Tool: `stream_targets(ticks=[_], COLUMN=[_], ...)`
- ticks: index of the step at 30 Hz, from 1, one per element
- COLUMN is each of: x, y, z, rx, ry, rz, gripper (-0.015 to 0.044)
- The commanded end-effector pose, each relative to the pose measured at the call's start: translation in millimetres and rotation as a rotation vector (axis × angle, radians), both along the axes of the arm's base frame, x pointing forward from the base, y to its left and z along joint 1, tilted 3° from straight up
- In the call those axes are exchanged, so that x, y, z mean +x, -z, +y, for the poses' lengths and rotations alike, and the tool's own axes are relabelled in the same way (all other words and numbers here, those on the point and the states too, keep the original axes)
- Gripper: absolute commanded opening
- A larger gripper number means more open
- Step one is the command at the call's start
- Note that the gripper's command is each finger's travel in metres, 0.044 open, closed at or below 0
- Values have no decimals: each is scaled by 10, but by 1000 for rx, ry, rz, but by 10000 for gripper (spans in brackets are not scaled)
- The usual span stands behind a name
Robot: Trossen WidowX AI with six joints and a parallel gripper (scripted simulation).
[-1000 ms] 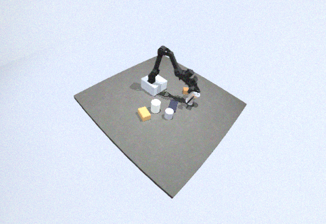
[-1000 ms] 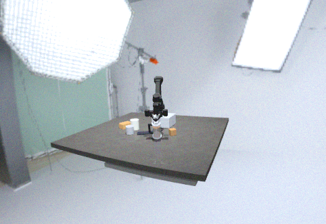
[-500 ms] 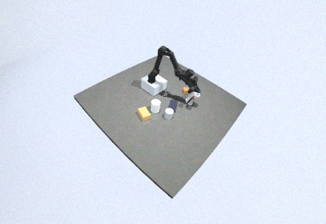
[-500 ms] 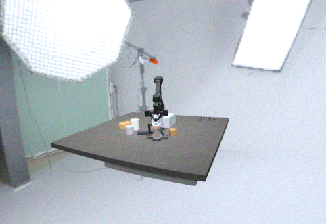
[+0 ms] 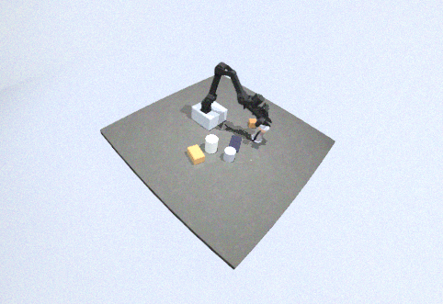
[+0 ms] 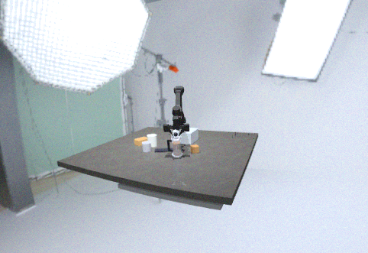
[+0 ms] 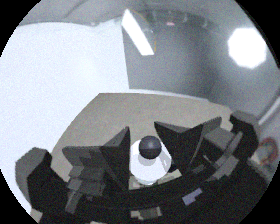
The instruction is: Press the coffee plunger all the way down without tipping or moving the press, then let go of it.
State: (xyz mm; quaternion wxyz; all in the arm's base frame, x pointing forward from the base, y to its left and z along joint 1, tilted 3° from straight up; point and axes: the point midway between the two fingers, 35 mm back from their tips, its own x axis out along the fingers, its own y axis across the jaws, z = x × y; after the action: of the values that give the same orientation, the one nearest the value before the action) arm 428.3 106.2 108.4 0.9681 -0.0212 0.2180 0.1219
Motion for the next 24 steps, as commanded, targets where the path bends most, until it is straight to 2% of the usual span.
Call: stream_targets(ticks=[1,7,16,24], x=[-2,-2,-51,-562], y=[1,1,-138,-658], z=[-1,-1,-12,-156], rx=[0,0,2,0], ry=[0,0,-3,0], rz=[1,1,-10,14], gripper=[277,434,440,440])
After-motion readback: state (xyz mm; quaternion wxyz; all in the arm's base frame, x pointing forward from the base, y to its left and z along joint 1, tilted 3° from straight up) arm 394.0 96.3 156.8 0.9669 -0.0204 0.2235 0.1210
